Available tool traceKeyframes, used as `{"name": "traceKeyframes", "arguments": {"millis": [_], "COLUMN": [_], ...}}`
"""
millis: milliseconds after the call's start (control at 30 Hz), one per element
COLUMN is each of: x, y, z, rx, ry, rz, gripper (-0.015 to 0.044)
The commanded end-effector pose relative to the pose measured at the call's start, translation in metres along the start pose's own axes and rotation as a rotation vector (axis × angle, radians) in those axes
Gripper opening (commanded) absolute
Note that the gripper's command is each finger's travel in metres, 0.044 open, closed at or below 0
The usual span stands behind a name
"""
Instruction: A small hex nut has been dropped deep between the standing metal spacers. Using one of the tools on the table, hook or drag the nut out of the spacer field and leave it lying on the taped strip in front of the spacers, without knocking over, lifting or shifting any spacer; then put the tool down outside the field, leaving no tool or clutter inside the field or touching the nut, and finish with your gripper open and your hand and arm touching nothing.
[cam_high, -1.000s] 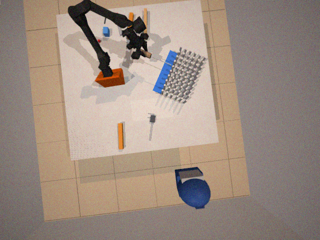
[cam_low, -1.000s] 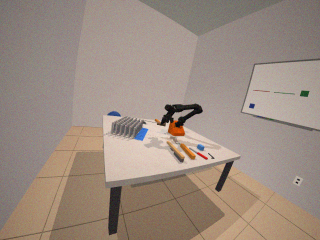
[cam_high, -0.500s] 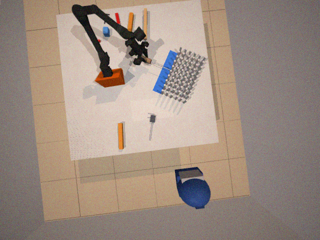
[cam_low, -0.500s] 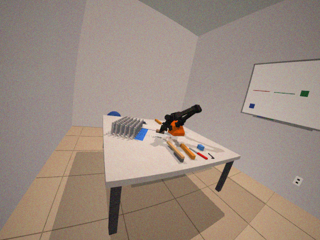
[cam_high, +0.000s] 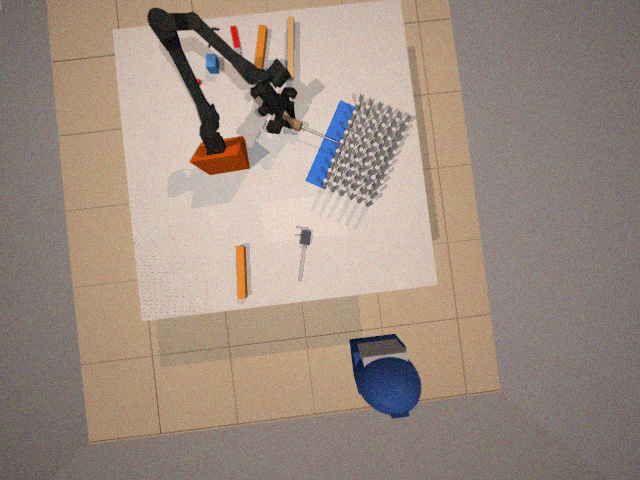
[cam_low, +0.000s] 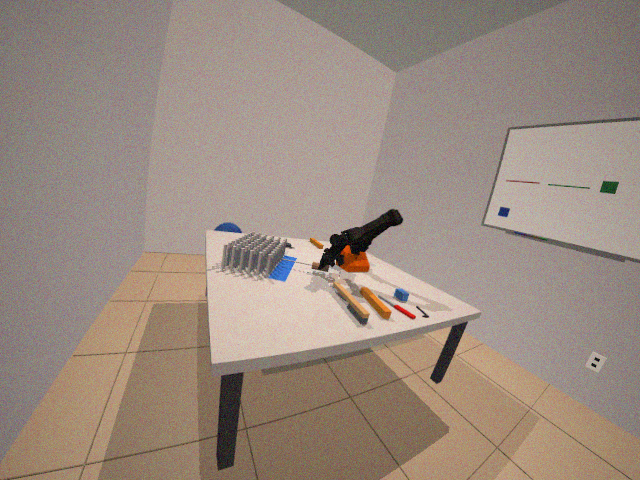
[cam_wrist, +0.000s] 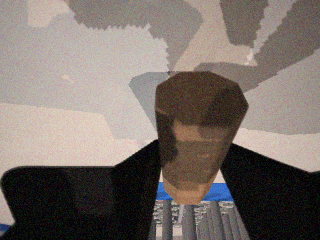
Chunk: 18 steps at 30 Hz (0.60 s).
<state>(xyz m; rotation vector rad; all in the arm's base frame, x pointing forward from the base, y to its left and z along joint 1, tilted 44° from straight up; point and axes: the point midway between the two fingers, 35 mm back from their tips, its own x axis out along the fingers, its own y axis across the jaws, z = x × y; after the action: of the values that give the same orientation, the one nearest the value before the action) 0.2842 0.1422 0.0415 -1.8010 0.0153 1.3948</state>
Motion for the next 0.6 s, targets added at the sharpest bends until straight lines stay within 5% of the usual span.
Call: {"name": "traceKeyframes", "arguments": {"millis": [0,567], "x": [0.0012,0.0063], "y": [-0.0005,-0.0015], "z": [-0.0038,-0.0122], "rx": [0.003,0.001], "ry": [0.010,0.010], "rz": [0.000,-0.002], "gripper": [0.0000,0.0000]}}
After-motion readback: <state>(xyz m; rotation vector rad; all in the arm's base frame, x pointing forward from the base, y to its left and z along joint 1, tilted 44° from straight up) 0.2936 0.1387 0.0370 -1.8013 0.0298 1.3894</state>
